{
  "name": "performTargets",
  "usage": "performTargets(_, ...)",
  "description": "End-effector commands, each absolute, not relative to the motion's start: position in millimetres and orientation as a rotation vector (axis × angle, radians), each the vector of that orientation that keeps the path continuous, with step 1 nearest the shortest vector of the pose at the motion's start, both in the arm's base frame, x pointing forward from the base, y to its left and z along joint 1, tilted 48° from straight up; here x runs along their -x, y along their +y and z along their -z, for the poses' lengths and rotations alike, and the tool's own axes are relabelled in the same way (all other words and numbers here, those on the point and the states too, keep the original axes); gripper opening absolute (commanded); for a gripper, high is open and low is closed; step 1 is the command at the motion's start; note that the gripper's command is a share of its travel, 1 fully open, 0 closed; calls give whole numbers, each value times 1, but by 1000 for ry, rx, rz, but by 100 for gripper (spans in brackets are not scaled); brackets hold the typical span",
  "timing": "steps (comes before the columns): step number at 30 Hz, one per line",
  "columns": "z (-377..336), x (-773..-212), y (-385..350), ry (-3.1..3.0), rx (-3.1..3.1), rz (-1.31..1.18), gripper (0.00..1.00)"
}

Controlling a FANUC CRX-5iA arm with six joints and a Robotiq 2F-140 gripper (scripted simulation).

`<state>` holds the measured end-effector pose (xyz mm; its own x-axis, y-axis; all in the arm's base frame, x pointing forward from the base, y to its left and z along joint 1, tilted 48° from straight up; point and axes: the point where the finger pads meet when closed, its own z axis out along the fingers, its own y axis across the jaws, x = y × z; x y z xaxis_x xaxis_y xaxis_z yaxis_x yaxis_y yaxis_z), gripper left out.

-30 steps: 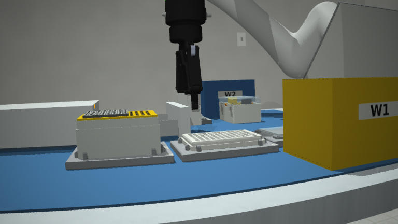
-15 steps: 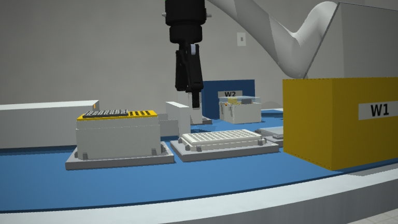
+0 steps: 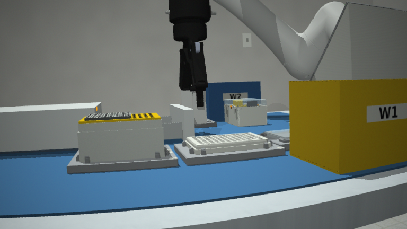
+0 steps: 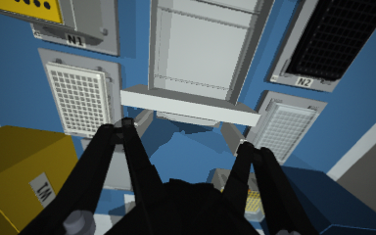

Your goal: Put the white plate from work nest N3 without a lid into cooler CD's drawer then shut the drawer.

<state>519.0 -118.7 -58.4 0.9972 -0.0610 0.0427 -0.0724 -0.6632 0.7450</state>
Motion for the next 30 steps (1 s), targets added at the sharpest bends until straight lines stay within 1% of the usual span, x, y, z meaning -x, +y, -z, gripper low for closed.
performTargets(1, 56, -519, -116, -92, -2298, -18, 87)
performTargets(30, 32, -520, -90, -92, -2298, -18, 87)
